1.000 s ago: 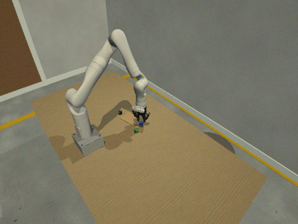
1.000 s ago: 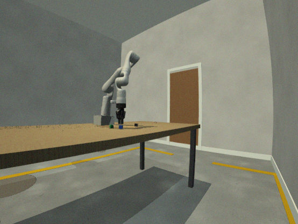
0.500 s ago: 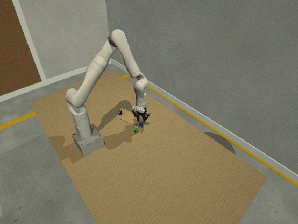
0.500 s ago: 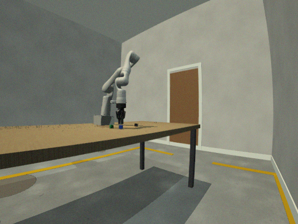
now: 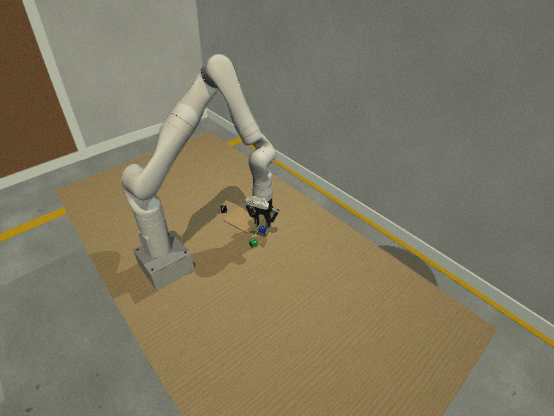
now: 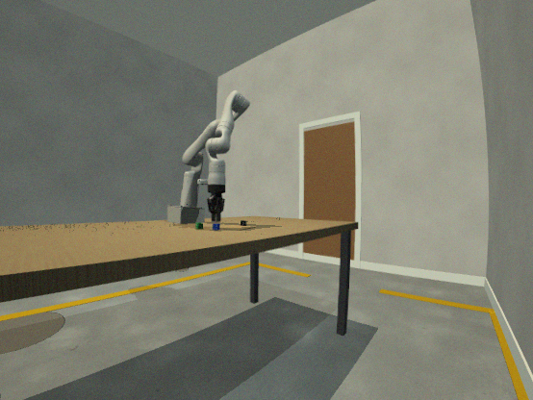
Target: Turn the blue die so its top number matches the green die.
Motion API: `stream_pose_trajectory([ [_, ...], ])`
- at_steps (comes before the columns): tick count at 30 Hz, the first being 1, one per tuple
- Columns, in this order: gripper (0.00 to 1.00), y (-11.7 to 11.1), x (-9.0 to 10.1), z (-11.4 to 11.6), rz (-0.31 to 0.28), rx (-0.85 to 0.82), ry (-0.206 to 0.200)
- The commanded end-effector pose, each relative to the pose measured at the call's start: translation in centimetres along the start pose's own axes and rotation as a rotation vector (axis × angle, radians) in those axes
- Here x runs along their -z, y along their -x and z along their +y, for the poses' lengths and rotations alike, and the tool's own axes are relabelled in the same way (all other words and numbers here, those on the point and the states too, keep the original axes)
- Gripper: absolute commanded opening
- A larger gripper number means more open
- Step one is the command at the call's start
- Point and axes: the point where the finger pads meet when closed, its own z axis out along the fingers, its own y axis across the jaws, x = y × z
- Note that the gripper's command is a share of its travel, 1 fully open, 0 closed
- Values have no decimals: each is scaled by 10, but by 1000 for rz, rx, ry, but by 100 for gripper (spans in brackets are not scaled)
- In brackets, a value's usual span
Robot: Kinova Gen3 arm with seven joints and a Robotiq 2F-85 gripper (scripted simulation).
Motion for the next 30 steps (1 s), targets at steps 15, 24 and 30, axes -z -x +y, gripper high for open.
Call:
stream_pose_trajectory([
  [15, 41, 0, 1, 0, -1, 0, -1],
  [24, 41, 0, -2, 0, -1, 0, -1],
  [30, 41, 0, -8, 0, -1, 0, -1],
])
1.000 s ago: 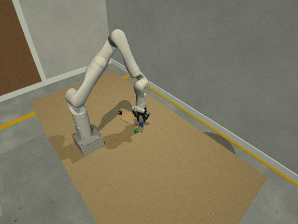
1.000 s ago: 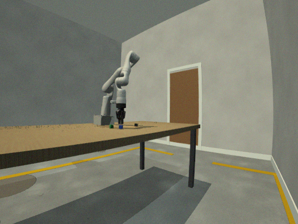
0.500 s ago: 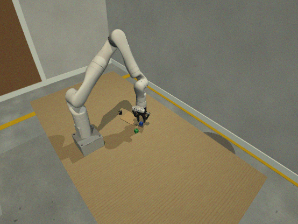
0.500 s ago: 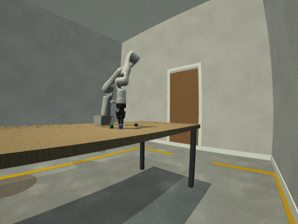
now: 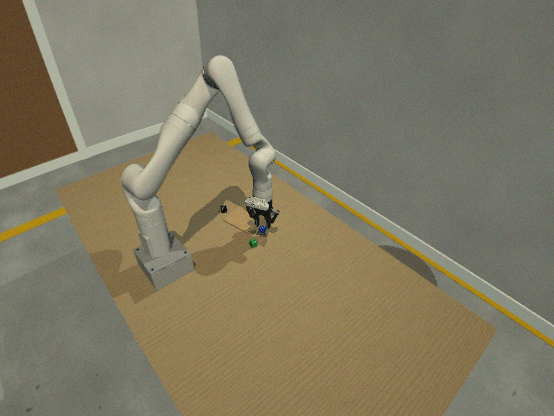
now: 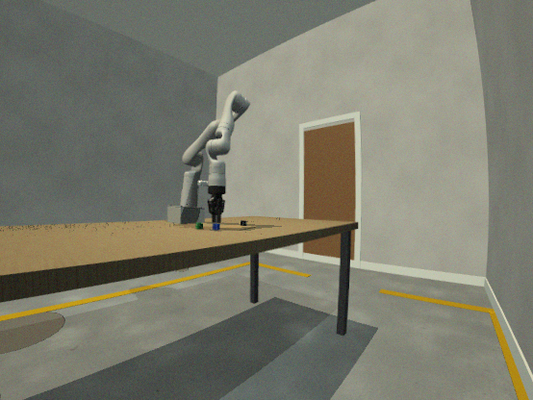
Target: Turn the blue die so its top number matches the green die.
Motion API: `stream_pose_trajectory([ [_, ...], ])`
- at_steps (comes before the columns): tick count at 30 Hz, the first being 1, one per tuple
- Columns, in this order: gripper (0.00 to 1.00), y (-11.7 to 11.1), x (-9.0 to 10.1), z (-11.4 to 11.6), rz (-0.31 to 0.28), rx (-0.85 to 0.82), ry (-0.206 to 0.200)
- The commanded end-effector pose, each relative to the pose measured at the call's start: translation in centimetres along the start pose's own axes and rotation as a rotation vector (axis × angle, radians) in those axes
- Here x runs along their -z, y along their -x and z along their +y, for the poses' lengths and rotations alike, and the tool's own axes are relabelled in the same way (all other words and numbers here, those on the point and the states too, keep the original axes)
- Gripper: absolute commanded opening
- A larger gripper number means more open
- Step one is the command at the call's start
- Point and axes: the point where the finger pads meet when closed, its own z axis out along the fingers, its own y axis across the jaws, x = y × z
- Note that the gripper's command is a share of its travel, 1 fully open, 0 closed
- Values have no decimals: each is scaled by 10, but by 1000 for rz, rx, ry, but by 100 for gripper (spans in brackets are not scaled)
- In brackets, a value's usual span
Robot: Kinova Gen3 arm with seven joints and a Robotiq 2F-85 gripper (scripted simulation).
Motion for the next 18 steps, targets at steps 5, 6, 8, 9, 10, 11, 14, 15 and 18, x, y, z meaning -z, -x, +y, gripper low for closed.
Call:
stream_pose_trajectory([
  [5, 41, -1, -11, -1, 2, -2, 0],
  [6, 41, -1, -13, -1, 2, -2, 0],
  [8, 41, -1, -17, -1, 2, -2, 0],
  [9, 41, -1, -18, -1, 2, -2, 0],
  [10, 41, -1, -20, -1, 2, -2, 0],
  [11, 41, -1, -21, -1, 2, -2, 0],
  [14, 41, -1, -24, -1, 2, -2, 0],
  [15, 41, -1, -24, -1, 2, -2, 0],
  [18, 41, -1, -24, -1, 2, -2, 0],
])
